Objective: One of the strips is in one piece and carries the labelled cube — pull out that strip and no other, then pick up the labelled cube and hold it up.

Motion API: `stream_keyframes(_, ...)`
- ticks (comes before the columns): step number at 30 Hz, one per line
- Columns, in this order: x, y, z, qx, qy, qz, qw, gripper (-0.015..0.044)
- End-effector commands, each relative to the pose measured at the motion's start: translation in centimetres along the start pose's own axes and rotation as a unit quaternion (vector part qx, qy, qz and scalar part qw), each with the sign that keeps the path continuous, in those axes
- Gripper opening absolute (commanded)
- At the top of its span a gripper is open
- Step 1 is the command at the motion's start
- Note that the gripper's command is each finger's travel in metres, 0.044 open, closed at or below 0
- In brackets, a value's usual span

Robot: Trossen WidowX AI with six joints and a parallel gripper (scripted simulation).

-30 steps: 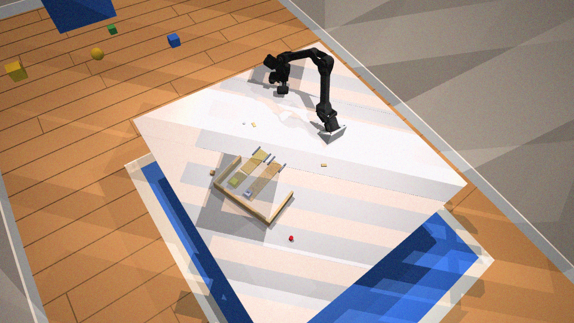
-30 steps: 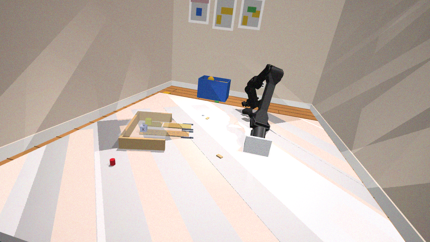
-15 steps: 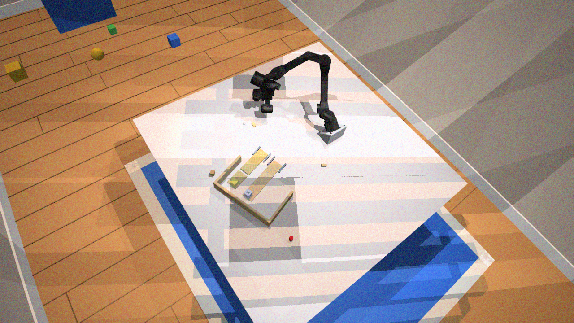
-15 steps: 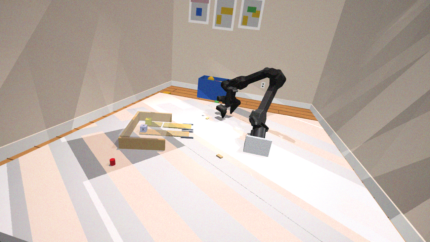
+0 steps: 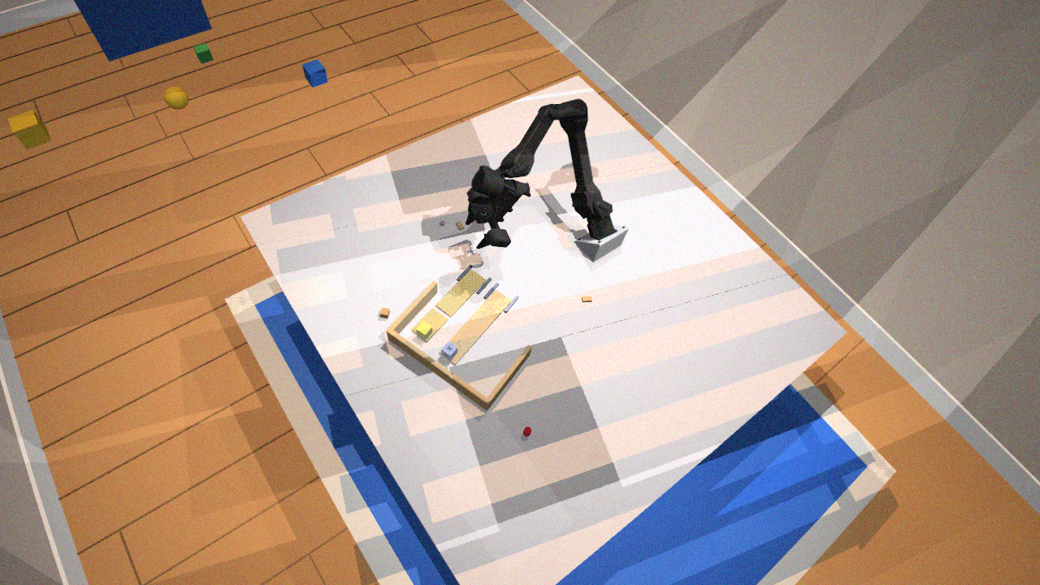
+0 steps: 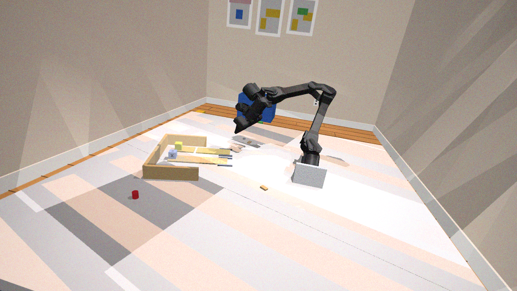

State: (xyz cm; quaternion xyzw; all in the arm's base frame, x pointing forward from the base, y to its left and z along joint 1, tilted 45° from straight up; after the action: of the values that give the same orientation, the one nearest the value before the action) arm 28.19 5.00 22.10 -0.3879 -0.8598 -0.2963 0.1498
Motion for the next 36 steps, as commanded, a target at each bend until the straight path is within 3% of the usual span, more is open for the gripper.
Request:
stream_keyframes(1,2.3,0.6,4.1,0.023,0.015,-0.048,0.998,0.0400)
stream_keyframes(12,11.3,-1.6,15.1,0.088,0.073,-0.213,0.970,0.0400)
stream_keyframes(29,11.4,-1.7,15.3,0.089,0.074,-0.216,0.970,0.0400)
stream_keyframes(36,9.0,1.2,15.8,0.145,0.088,-0.133,0.976,0.0216)
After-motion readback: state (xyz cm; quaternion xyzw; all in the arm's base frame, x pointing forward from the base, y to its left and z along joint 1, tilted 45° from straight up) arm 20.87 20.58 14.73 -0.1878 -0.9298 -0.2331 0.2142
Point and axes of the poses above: the point midway between the two fingers, 35 mm back from their tips, its own x axis back along the fingers, its own z axis across the jaws, y = z × x, the point moved 9 cm from there along x, back along the fingers, and after that the axes turned 10 degrees about x, right-handed, at the moved point
